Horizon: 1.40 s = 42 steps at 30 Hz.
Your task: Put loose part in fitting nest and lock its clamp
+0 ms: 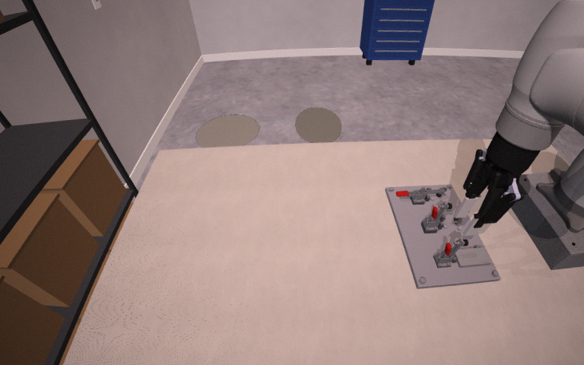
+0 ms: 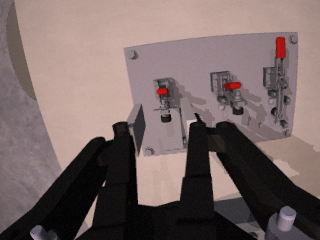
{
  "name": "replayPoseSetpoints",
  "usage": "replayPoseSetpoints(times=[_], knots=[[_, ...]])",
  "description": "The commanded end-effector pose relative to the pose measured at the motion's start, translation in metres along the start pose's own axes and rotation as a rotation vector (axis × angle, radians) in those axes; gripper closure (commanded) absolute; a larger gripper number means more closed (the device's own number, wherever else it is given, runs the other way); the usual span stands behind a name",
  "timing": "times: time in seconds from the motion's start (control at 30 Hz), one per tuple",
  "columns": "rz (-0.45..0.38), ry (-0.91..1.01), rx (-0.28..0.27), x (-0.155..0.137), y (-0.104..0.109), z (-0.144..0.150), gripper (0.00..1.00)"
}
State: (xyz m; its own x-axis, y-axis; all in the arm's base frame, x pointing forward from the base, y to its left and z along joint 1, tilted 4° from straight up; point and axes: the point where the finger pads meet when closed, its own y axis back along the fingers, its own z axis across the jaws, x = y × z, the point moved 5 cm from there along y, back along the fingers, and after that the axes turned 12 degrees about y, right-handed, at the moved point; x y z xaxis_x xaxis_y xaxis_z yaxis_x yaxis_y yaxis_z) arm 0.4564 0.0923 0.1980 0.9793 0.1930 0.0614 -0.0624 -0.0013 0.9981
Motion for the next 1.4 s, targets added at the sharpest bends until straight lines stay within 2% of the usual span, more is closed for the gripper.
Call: replayPoseSetpoints(times=[0.0,0.27,0.67,0.73,1.03,1.37], knots=[[0.000,0.000,0.000,0.000,-0.001,0.000,0.65],[0.000,0.000,0.000,0.000,-0.011,0.000,0.65],[0.000,0.000,0.000,0.000,-0.049,0.000,0.65],[0.000,0.000,0.000,0.000,-0.049,0.000,0.65],[0.000,0.000,0.000,0.000,-0.073,0.000,0.65],[0.000,0.000,0.000,0.000,-0.082,0.000,0.65]])
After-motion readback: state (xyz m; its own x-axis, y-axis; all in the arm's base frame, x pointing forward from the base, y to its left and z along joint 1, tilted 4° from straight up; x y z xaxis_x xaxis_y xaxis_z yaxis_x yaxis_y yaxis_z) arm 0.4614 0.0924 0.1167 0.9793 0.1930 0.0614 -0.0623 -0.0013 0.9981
